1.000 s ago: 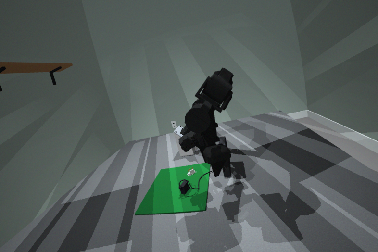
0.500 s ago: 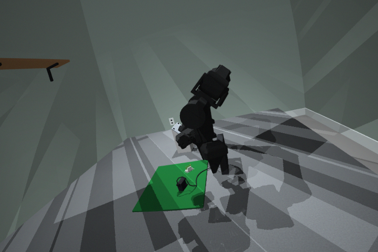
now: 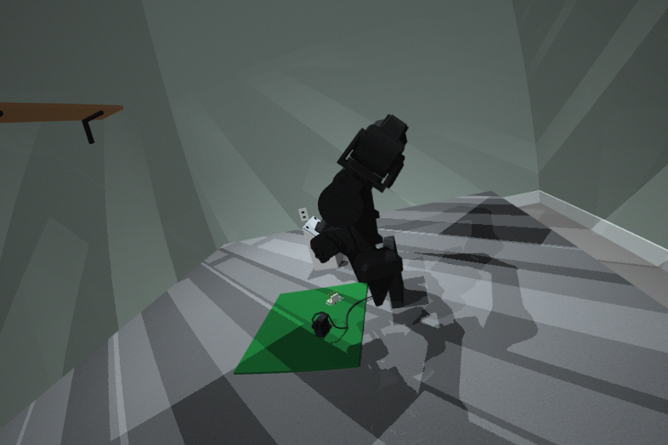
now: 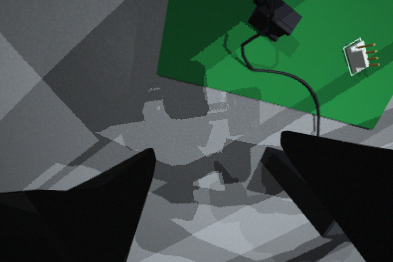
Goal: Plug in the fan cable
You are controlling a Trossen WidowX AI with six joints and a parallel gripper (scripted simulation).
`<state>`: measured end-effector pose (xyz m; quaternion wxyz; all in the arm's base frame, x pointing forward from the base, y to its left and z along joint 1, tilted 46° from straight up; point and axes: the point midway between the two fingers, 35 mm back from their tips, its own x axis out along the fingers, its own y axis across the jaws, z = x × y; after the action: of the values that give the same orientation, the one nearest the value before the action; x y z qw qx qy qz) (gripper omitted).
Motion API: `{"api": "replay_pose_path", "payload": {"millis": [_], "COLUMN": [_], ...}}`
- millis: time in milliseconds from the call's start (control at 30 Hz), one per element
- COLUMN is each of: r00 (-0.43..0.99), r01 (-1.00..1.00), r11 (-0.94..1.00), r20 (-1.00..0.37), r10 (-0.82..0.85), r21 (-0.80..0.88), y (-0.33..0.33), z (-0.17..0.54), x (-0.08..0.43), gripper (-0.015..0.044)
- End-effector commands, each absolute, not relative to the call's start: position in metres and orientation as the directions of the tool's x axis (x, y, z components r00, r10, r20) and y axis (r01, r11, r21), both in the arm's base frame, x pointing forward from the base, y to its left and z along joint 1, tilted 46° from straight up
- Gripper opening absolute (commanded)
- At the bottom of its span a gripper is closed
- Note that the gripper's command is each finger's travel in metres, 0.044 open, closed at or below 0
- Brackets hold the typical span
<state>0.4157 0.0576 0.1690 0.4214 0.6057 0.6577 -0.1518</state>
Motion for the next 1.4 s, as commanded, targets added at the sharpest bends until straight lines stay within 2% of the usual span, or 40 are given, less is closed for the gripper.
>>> {"api": "replay_pose_path", "payload": {"millis": [0,200,267,467,667,1167,1367], "r00": [0.086,0.089,0.087,0.087,0.096,0.097,0.098], "r01": [0.926,0.920,0.882,0.623,0.301,0.290,0.289], "r11": [0.220,0.228,0.291,0.526,0.645,0.647,0.647], "r20": [-0.741,-0.738,-0.736,-0.719,-0.695,-0.694,-0.694], "r10": [0.666,0.669,0.671,0.689,0.712,0.713,0.713], "r21": [0.306,0.317,0.370,0.579,0.702,0.705,0.706], "y": [0.058,0.056,0.045,-0.002,-0.040,-0.041,-0.010], "z": [0.168,0.168,0.160,0.124,0.095,0.094,0.063], "x": [0.415,0.415,0.414,0.402,0.384,0.383,0.389], "gripper": [0.0440,0.0440,0.0440,0.0440,0.0440,0.0440,0.0440]}}
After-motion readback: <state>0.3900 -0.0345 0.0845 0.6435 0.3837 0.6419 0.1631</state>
